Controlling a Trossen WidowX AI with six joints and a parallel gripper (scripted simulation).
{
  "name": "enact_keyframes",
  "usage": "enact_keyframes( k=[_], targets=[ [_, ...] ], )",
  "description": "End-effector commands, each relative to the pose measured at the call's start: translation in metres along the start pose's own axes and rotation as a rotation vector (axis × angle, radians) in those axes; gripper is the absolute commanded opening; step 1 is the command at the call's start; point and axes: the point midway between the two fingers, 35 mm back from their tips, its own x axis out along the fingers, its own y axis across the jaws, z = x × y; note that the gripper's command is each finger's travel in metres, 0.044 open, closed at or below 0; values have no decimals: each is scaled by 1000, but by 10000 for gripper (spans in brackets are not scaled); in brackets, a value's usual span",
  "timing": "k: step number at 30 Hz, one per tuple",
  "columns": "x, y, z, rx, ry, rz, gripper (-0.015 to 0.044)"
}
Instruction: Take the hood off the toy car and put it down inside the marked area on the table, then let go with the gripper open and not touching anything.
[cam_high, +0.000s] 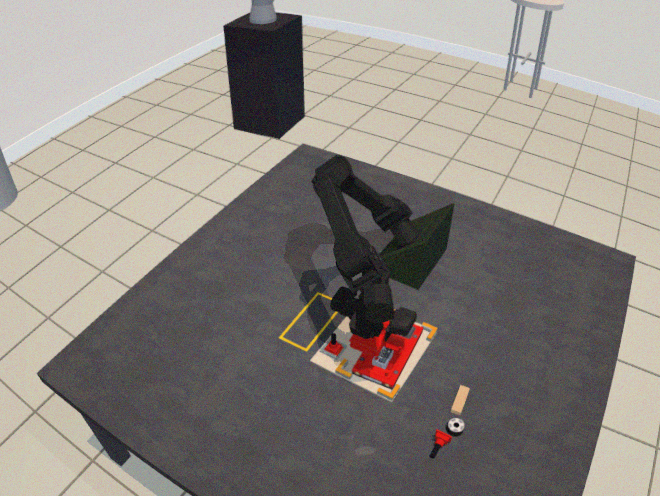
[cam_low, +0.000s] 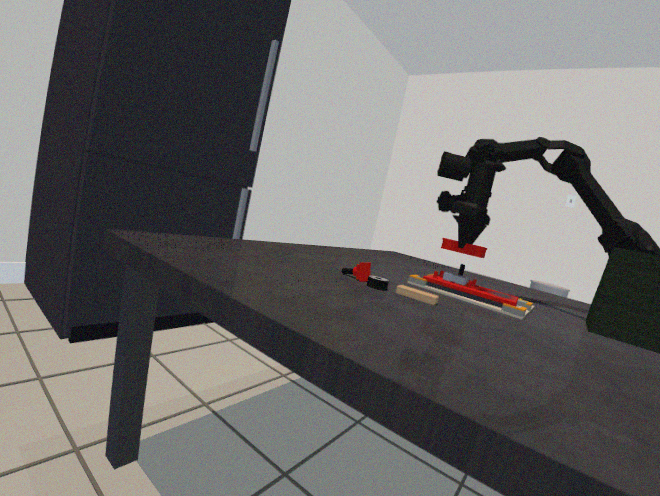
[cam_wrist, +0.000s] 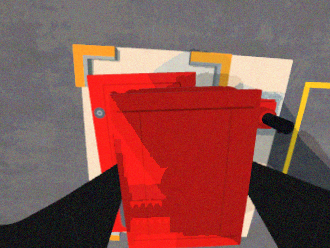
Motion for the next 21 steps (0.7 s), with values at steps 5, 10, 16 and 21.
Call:
enact_keyframes(
  k=[5,10,16,21],
  targets=[
    [-3,-33,-2,-6,0,0,0],
    [-4,-53,-3,-5,0,2,0],
    [-5,-75,-7,-5,0,3,0],
    [-6,-94,-11,-4,0,2,0]
  ],
)
